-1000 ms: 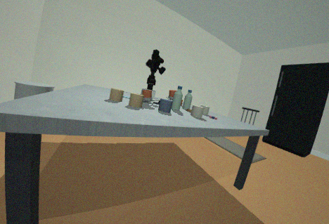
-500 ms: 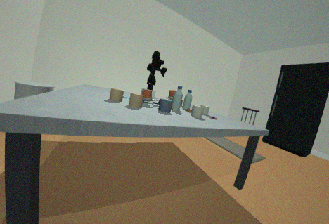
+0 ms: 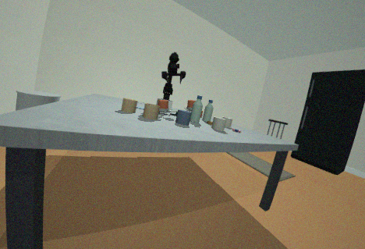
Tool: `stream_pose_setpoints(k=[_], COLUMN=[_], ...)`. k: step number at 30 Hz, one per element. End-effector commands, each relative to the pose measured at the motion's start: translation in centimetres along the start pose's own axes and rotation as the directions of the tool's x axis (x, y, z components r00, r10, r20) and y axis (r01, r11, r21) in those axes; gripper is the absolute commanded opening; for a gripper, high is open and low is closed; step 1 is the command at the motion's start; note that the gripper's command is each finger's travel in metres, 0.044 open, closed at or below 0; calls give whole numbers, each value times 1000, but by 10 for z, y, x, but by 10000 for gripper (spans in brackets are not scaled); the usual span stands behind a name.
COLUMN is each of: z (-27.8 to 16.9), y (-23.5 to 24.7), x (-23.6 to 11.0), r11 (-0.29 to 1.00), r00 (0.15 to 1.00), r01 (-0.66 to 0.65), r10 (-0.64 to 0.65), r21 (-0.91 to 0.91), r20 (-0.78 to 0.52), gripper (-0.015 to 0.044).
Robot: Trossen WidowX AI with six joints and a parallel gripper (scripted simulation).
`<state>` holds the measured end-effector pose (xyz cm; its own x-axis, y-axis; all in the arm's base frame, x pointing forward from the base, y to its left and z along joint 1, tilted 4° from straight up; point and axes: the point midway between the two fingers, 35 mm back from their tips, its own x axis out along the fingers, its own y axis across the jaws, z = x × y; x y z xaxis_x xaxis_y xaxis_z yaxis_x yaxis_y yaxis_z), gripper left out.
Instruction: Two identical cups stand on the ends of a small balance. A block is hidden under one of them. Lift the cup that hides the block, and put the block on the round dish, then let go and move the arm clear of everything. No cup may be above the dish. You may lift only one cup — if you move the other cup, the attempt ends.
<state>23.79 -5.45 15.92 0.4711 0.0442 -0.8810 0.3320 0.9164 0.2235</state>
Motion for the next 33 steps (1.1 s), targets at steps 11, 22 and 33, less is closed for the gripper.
stream_pose_setpoints(k=[11,22,33], z=[36,56,62], y=[-25,-48,-70], x=[43,90,132], r11=[896,680,453], r00=[976,924,864], r01=[184,370,503], r10=[-115,-195,-249], r21=[405,634,736], r20=[-187,-330,-437], gripper=[440,440,440])
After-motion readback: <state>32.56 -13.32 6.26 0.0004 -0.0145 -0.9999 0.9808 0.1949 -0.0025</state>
